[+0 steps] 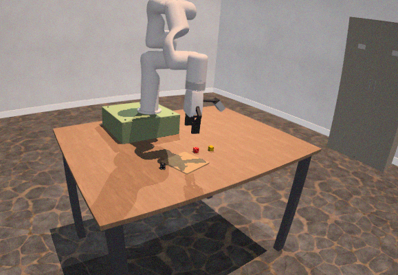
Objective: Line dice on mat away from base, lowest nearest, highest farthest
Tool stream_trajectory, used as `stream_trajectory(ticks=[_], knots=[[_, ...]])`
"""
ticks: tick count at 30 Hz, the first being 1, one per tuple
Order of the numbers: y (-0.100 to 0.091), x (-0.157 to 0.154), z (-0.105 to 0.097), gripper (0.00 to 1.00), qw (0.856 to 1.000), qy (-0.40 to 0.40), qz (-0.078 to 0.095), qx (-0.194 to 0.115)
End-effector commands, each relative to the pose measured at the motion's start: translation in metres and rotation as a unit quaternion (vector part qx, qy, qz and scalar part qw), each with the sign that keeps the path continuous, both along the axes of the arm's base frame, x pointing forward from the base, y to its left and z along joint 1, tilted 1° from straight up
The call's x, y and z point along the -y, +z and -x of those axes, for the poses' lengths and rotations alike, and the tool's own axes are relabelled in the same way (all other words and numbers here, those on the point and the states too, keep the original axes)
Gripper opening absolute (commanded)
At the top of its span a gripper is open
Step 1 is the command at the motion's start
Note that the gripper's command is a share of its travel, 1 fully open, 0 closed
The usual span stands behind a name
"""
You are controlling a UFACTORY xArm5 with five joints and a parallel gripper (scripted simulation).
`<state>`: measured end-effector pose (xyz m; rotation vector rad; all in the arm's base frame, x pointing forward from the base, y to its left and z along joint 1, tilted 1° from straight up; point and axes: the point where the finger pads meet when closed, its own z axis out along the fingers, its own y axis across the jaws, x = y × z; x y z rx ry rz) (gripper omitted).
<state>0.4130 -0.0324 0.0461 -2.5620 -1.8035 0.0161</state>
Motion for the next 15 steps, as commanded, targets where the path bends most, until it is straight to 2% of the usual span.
stream_trajectory(ticks=[1,2,3,4,5,6,8,15], knots=[[-0.002,0.052,-0.005,1.00,0.999,-0.035,0.000,0.001],[-0.002,0.052,-0.005,1.00,0.999,-0.035,0.000,0.001],[-0.003,0.077,-0.002,1.00,0.999,-0.054,0.000,0.001],[-0.003,0.077,-0.002,1.00,0.999,-0.054,0.000,0.001],[-0.004,0.097,0.002,1.00,0.998,-0.069,-0.001,0.001],[-0.004,0.097,0.002,1.00,0.998,-0.069,-0.001,0.001],[-0.005,0.119,0.007,1.00,0.996,-0.085,-0.001,0.000],[-0.005,0.123,0.007,1.00,0.996,-0.088,-0.001,0.000]])
